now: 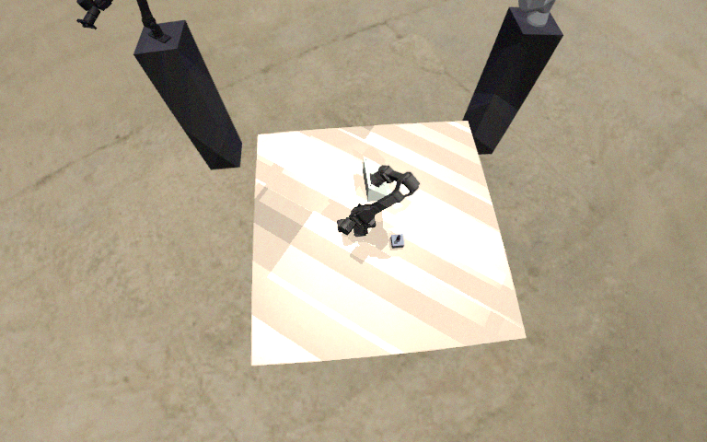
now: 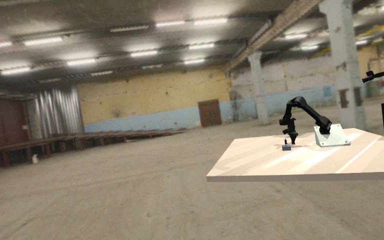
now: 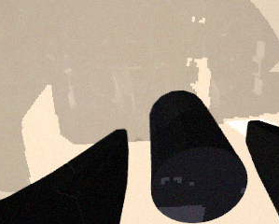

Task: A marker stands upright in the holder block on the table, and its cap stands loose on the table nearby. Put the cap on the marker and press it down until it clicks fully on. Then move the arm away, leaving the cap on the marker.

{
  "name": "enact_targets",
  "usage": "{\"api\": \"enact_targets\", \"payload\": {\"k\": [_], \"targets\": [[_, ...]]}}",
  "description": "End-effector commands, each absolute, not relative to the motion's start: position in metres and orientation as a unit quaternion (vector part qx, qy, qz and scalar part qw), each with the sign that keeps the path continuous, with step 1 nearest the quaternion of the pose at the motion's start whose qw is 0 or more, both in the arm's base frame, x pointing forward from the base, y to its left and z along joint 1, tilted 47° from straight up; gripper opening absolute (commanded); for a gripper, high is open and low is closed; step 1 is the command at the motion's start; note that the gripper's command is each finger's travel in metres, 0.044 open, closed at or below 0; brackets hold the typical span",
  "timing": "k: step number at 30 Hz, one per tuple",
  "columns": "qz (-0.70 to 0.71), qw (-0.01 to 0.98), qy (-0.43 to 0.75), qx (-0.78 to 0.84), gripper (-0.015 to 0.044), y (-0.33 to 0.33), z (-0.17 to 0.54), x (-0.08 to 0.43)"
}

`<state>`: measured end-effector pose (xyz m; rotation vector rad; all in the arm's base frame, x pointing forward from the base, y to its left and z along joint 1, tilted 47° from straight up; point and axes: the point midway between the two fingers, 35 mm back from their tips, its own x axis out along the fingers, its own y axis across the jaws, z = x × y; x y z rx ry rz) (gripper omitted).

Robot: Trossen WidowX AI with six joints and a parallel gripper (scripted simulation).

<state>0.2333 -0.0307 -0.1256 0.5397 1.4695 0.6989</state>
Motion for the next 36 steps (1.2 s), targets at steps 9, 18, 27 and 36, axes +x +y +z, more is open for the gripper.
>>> {"api": "enact_targets", "payload": {"k": [9,18,27,36], "targets": [[0.309,0.652,0.649,0.241,0.0104,-0.026,-0.128,0.232],[0.308,0.652,0.649,0.240,0.0000,-0.035,-0.121,0.233],[0.307,0.653,0.650,0.240,0.0000,-0.056,-0.101,0.235],[0.307,0.652,0.650,0.240,0.0000,-0.071,-0.085,0.234]]}}
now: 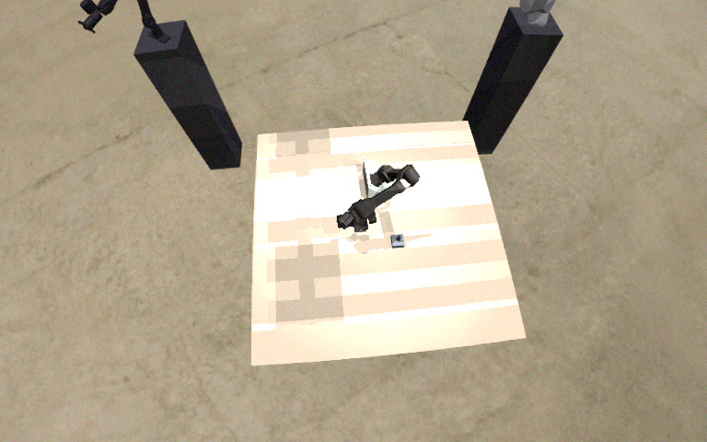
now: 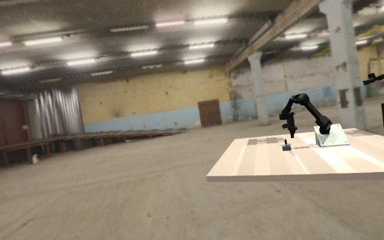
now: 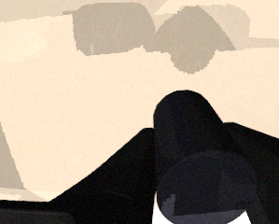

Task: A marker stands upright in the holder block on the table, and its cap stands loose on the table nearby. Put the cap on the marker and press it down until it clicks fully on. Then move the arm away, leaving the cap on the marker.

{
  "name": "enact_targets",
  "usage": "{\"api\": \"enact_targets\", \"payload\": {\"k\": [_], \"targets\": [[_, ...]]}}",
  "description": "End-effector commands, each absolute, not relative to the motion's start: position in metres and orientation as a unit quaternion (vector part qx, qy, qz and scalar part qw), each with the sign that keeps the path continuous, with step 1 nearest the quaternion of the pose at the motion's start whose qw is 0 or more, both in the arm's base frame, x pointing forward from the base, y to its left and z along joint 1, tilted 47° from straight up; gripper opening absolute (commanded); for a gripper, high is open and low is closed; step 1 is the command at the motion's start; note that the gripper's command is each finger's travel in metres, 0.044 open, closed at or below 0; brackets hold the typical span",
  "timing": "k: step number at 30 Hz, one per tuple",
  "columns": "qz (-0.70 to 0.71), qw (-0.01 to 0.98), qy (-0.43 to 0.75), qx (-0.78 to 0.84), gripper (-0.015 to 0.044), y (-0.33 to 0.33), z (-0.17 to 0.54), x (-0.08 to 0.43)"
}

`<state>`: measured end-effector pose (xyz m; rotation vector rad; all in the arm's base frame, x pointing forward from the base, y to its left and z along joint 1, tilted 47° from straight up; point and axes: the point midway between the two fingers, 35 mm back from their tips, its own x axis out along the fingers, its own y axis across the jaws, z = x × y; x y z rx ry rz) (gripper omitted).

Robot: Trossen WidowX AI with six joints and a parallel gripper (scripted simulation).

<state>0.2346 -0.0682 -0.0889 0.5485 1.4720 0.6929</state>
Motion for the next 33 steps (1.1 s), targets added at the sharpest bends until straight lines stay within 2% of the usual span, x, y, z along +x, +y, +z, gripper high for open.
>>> {"api": "enact_targets", "payload": {"k": [1,18,33], "targets": [[0.307,0.653,0.650,0.240,0.0000,-0.070,-0.083,0.236],[0.300,0.655,0.651,0.237,0.0000,-0.039,-0.014,0.285],[0.305,0.654,0.649,0.240,0.0000,0.006,0.056,0.309]]}}
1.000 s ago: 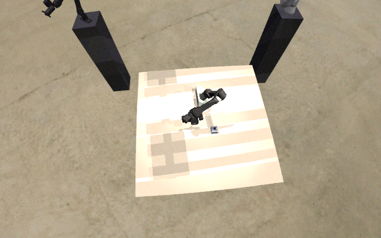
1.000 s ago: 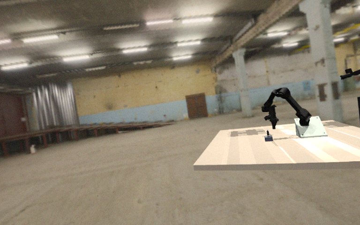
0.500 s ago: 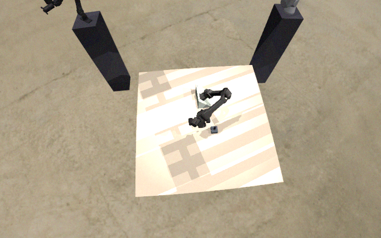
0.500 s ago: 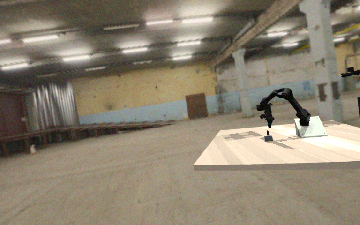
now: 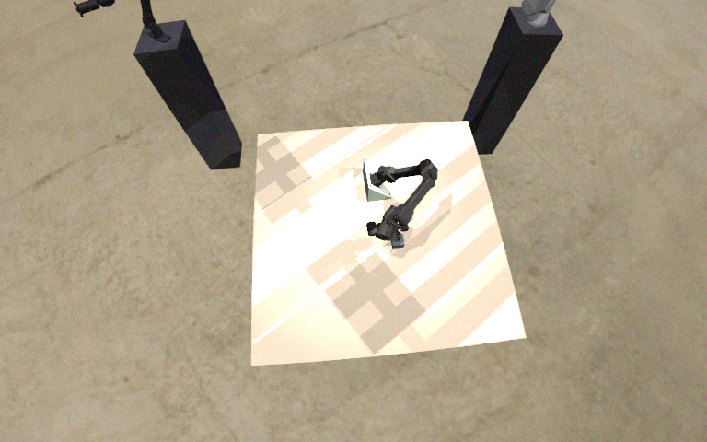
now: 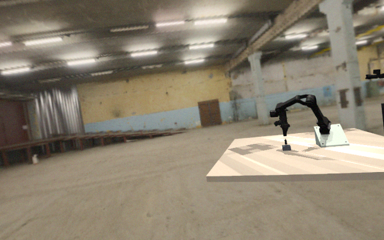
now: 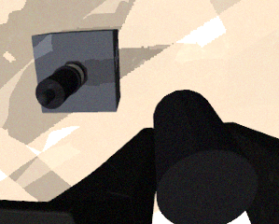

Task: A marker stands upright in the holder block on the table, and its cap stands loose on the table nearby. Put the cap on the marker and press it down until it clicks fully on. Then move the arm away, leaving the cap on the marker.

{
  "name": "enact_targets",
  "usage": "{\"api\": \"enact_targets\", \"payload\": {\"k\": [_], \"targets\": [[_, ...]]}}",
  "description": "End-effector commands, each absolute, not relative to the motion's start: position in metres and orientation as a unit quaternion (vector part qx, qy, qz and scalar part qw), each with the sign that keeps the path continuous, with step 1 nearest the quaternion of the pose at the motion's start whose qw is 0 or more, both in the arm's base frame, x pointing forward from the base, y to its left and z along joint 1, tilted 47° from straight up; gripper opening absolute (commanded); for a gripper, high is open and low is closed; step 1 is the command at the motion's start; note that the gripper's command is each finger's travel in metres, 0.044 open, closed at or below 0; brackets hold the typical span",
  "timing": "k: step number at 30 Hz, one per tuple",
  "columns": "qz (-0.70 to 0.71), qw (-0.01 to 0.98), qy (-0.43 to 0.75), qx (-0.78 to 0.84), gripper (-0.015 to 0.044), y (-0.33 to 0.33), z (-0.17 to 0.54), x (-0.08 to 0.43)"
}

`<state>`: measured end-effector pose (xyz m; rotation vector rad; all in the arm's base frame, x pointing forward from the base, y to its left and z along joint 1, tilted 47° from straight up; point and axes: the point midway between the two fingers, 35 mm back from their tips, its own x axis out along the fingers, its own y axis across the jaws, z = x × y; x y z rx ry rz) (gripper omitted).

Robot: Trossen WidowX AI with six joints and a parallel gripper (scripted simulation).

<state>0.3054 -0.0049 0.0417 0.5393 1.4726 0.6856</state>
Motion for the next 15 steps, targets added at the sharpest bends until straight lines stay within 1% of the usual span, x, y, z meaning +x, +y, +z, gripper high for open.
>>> {"api": "enact_targets", "payload": {"k": [1,9,15], "targets": [[0.305,0.654,0.649,0.240,0.0000,0.009,0.061,0.309],[0.311,0.651,0.648,0.243,0.0000,0.034,0.096,0.311],[0.311,0.651,0.648,0.243,0.0000,0.037,0.096,0.311]]}}
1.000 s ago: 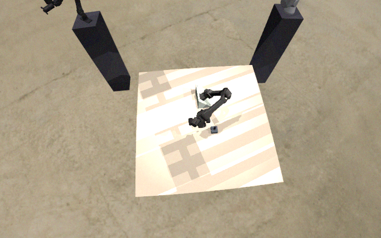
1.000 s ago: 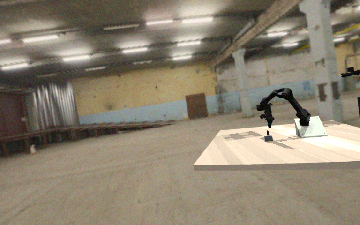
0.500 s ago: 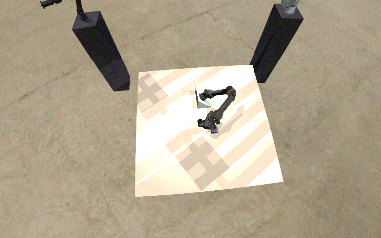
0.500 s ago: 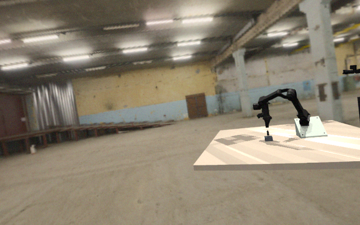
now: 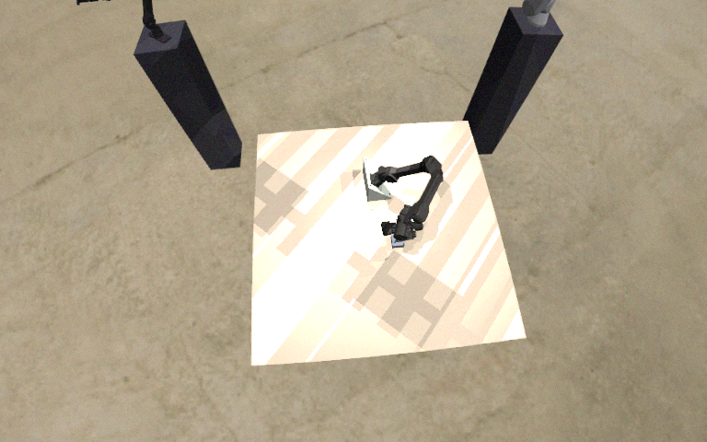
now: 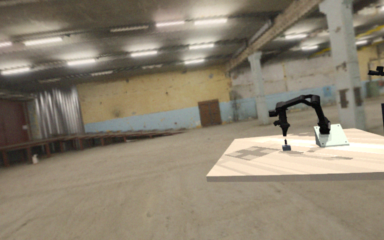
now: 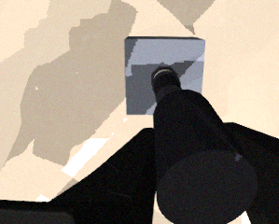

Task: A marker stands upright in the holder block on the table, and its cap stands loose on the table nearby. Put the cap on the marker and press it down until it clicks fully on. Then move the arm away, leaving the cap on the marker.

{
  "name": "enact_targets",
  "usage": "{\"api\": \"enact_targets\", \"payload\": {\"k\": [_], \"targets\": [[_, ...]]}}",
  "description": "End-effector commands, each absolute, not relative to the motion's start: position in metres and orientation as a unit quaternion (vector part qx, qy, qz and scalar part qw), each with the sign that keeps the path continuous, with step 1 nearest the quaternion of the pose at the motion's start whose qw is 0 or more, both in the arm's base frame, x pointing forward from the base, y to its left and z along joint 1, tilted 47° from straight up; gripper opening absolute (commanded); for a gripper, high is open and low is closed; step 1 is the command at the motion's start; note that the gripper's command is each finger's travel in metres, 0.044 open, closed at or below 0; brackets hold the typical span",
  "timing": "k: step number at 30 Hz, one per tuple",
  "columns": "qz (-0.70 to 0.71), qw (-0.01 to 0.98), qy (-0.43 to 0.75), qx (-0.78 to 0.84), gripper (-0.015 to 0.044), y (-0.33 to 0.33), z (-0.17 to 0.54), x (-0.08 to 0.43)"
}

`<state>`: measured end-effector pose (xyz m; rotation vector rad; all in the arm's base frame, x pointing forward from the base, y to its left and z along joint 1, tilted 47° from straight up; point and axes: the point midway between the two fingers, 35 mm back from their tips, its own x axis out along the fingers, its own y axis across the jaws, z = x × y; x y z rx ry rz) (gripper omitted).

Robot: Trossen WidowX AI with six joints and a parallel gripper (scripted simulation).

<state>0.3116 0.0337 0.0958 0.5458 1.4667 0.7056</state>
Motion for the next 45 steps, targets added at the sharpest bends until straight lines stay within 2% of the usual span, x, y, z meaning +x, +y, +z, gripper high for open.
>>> {"api": "enact_targets", "payload": {"k": [1,45], "targets": [[0.311,0.651,0.648,0.243,0.0000,0.038,0.095,0.311],[0.312,0.651,0.647,0.244,0.0000,0.080,0.057,0.309]]}}
